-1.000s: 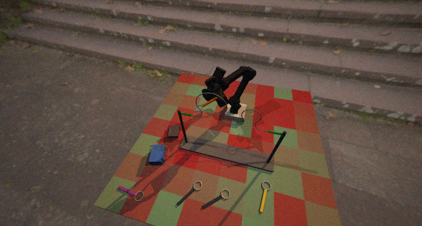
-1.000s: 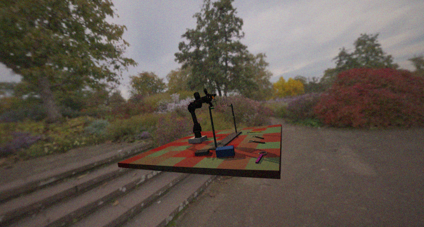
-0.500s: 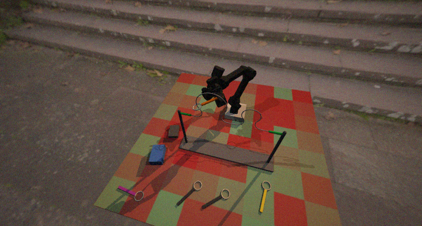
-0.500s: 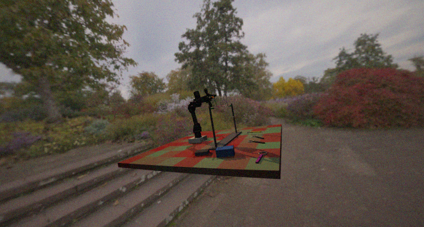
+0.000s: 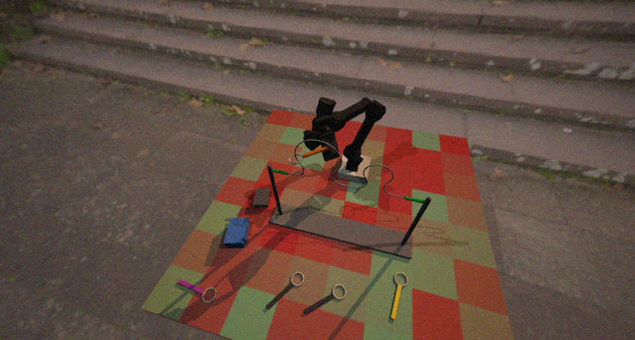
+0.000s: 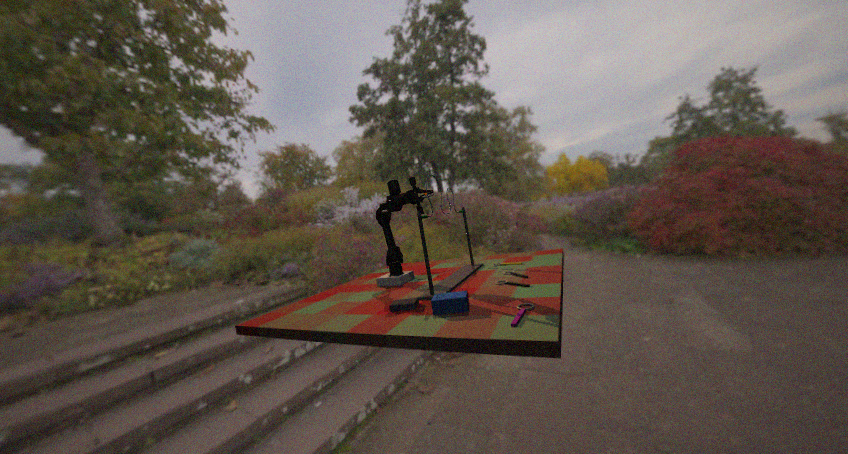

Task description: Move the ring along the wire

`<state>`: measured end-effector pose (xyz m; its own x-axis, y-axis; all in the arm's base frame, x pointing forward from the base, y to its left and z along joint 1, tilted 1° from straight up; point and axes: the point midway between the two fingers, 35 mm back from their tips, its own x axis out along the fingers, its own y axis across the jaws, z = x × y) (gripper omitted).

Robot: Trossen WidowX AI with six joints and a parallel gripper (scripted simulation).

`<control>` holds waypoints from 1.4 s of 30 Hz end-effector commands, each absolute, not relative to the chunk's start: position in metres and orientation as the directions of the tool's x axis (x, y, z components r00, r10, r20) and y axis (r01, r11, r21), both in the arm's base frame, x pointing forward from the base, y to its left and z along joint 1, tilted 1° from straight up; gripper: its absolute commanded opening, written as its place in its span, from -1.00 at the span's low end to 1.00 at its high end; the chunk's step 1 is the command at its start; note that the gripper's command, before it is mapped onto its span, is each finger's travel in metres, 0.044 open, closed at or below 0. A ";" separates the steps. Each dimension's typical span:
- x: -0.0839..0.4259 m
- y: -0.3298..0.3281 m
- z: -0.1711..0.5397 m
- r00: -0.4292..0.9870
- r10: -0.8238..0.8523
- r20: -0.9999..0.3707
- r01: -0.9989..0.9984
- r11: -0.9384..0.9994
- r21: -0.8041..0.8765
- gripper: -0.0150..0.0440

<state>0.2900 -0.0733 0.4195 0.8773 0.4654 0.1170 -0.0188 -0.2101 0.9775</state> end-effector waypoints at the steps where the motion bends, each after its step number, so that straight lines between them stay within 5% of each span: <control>1: 0.289 -0.072 0.423 0.875 0.473 0.106 -0.026 -0.171 0.985 -1.00; 42: 0.289 -0.071 0.413 0.879 0.474 -0.057 -0.001 0.122 0.993 -1.00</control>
<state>0.2890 -0.0709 0.4103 0.8765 0.4789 -0.0486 0.0051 0.0918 0.9958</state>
